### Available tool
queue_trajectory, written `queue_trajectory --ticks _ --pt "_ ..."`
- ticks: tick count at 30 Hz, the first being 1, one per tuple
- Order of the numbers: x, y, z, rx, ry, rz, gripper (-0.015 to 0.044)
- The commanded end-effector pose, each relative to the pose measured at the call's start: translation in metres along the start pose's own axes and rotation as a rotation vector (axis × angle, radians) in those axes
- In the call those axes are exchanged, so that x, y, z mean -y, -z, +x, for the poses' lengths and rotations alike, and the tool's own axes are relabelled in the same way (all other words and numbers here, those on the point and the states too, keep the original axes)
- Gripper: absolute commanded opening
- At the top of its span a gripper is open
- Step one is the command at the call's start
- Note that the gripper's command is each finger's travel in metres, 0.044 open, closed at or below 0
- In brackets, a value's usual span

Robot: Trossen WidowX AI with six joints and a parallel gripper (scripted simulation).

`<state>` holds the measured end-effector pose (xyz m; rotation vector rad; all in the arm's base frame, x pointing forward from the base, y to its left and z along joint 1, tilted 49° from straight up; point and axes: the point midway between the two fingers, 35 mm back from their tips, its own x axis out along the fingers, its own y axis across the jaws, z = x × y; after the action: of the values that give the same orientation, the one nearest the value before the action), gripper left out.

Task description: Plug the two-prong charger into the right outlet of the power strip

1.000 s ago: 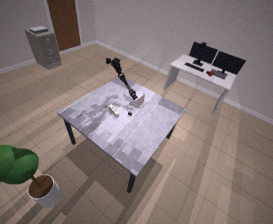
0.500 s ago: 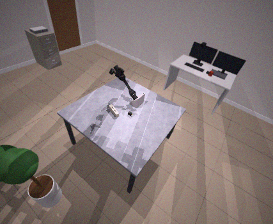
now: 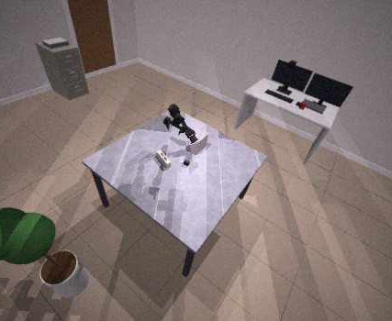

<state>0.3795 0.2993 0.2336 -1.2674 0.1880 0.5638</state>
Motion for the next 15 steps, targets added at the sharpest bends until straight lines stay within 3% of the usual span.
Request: queue_trajectory --ticks 1,15 --pt "-0.032 0.025 0.015 -0.101 -0.087 -0.029 0.044" --pt "-0.135 0.111 0.034 -0.43 -0.396 -0.166 0.044"
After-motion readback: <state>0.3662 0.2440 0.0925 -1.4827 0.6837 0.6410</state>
